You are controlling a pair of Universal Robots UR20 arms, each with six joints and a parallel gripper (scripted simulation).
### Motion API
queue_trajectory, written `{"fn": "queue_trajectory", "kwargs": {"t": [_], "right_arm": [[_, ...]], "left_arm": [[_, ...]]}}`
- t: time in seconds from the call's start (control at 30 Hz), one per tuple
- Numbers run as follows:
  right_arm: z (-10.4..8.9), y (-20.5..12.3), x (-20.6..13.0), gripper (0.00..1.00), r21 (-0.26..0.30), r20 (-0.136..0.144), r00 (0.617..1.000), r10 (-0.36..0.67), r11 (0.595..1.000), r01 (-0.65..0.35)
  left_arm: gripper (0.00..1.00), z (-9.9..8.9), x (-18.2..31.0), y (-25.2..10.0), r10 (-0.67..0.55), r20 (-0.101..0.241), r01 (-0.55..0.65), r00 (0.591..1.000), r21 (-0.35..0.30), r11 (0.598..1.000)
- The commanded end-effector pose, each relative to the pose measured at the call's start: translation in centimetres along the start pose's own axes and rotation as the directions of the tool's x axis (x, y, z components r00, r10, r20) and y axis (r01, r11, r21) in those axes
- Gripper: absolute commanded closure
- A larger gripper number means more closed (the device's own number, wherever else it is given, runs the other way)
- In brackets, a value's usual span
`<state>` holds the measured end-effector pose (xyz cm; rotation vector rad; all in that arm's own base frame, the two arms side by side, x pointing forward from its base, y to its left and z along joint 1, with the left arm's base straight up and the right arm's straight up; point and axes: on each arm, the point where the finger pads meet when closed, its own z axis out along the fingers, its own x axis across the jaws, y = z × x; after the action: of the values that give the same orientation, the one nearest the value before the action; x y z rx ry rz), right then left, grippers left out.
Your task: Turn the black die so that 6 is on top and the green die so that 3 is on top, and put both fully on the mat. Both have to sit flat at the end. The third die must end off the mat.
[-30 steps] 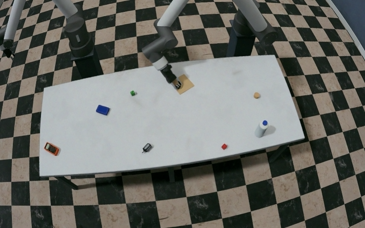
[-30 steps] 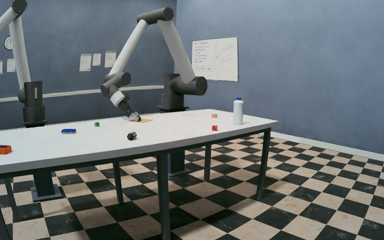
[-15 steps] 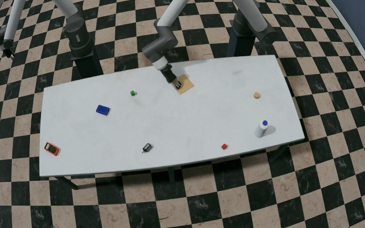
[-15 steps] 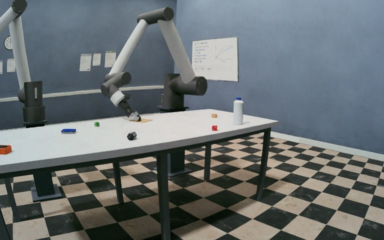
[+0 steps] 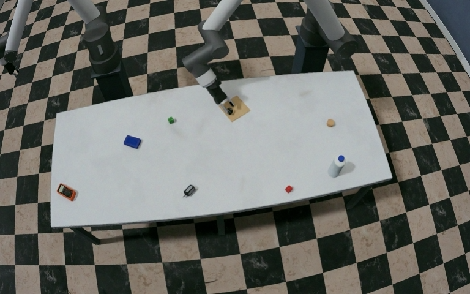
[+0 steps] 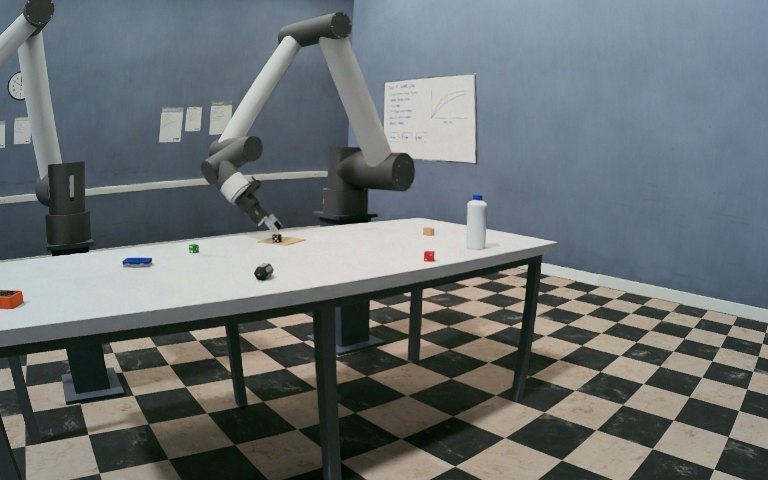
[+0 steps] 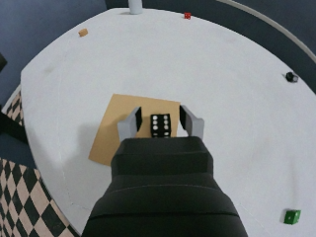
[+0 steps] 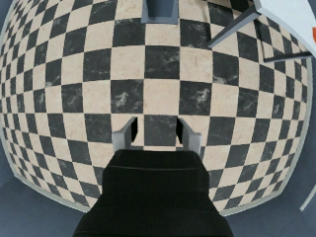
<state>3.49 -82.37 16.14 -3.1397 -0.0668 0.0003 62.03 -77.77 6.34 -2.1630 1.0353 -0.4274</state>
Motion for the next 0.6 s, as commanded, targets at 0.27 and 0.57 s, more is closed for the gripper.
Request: {"fn": "queue_trajectory", "kwargs": {"t": [0.27, 0.57], "right_arm": [[-0.1, 0.0, 0.0, 0.0, -0.001, 0.0, 1.0, 0.0, 1.0, 0.0], [-0.1, 0.0, 0.0, 0.0, -0.001, 0.0, 1.0, 0.0, 1.0, 0.0]], "left_arm": [[0.0, -2.3, 0.0, -2.3, -0.001, -0.001, 0.001, 1.0, 0.0, 1.0], [0.0, -2.4, 0.0, -2.4, -0.001, 0.0, 0.001, 1.0, -0.016, 1.0]]}}
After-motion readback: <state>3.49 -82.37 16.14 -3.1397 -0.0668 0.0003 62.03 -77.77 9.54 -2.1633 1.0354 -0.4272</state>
